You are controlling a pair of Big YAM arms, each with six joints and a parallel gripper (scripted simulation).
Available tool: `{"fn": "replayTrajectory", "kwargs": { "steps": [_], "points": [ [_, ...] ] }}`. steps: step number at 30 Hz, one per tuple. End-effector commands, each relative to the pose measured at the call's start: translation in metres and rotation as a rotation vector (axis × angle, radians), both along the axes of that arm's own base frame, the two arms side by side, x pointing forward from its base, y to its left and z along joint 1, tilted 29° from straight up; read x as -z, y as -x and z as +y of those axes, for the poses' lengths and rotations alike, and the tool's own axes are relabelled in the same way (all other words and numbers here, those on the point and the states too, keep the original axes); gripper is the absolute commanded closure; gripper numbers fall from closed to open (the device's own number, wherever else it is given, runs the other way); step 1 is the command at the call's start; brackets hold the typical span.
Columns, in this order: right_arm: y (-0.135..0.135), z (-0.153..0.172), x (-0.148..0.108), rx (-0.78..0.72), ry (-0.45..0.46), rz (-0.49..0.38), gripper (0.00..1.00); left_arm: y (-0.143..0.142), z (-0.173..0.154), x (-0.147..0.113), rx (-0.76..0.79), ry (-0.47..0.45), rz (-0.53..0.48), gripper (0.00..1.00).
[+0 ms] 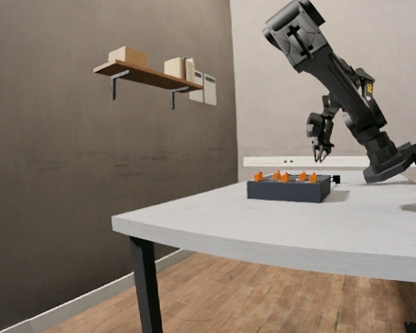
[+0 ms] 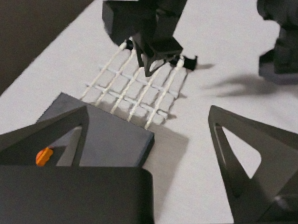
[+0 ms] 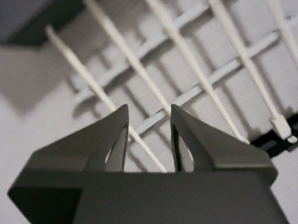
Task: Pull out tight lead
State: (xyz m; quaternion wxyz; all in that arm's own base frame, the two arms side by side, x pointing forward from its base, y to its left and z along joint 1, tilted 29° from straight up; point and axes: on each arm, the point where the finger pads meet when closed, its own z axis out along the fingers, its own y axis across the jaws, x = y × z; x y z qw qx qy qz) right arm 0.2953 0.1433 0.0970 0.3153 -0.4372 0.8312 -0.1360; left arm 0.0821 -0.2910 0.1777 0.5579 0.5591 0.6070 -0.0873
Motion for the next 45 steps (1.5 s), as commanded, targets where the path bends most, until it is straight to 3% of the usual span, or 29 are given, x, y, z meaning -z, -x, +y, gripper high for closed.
{"fn": "replayTrajectory", "kwargs": {
  "steps": [1,4,6,10,16,27,28,31,45],
  "points": [
    [-0.007,0.005,0.008,-0.16,0.162,0.053,0.68,-0.001,-0.008,-0.038,-0.017,0.032,0.054,0.0],
    [-0.003,0.006,0.027,-0.251,0.274,0.114,0.68,0.001,-0.002,-0.035,-0.004,-0.015,0.078,0.0],
    [-0.003,0.006,0.027,-0.251,0.274,0.114,0.68,0.001,-0.002,-0.035,-0.004,-0.015,0.078,0.0],
    [0.0,0.004,0.051,-0.343,0.399,0.192,0.68,0.004,0.005,-0.032,0.01,-0.067,0.104,0.0],
    [0.004,-0.001,0.077,-0.396,0.513,0.26,0.68,0.007,0.007,-0.029,0.028,-0.11,0.105,0.0],
    [0.0,-0.003,0.075,-0.367,0.506,0.25,0.68,0.007,0.005,-0.032,0.029,-0.096,0.106,0.0],
    [0.0,-0.003,0.075,-0.367,0.506,0.25,0.68,0.009,0.01,-0.017,0.037,-0.124,0.102,0.0],
    [-0.003,-0.003,0.075,-0.369,0.507,0.244,0.68,0.009,0.01,-0.017,0.037,-0.124,0.102,0.0],
    [-0.014,-0.01,0.096,-0.363,0.514,0.268,0.68,0.009,0.01,-0.017,0.037,-0.124,0.102,0.0]
  ]
}}
